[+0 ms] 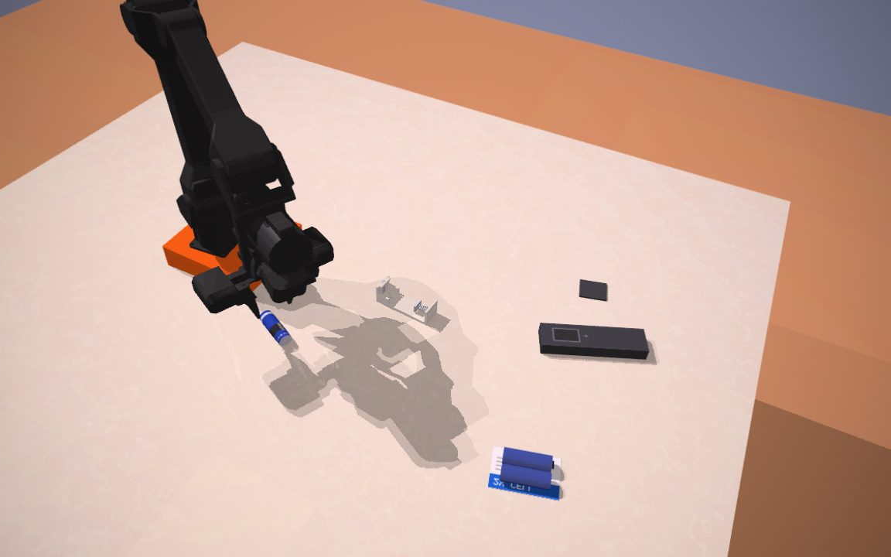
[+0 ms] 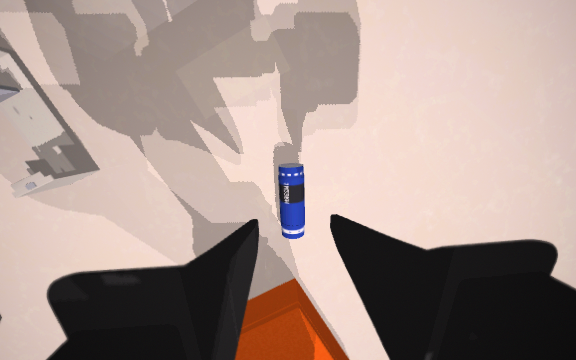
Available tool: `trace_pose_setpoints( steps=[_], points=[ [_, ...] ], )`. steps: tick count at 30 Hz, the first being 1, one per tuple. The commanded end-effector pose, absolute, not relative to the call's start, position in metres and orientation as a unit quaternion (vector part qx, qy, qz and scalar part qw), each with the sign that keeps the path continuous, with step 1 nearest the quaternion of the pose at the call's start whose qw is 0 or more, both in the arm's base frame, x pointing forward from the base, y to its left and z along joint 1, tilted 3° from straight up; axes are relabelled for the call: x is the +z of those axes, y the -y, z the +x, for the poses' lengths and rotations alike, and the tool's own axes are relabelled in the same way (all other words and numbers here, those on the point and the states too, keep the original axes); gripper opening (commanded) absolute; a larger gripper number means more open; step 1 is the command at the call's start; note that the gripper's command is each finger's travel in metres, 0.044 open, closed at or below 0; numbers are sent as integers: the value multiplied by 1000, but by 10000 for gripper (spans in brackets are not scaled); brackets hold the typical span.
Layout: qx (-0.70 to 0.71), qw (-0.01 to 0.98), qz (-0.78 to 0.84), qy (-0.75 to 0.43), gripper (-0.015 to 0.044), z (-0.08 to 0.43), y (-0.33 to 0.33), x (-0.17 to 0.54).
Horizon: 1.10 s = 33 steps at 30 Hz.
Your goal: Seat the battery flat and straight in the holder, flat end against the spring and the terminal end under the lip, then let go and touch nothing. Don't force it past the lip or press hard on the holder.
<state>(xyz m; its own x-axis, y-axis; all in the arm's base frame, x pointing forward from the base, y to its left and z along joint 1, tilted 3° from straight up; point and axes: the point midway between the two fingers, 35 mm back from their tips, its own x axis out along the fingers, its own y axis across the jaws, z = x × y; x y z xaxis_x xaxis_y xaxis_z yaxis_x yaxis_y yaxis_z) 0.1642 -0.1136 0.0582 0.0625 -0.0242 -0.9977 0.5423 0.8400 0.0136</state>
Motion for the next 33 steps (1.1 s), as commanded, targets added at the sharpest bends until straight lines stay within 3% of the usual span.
trace_pose_setpoints(
  steps=[1, 29, 33],
  points=[
    [-203, 700, 196, -657, 229, 164, 115, 53],
    [-202, 699, 196, -657, 229, 166, 116, 10],
    [-202, 699, 196, -657, 124, 166, 116, 10]
  ],
)
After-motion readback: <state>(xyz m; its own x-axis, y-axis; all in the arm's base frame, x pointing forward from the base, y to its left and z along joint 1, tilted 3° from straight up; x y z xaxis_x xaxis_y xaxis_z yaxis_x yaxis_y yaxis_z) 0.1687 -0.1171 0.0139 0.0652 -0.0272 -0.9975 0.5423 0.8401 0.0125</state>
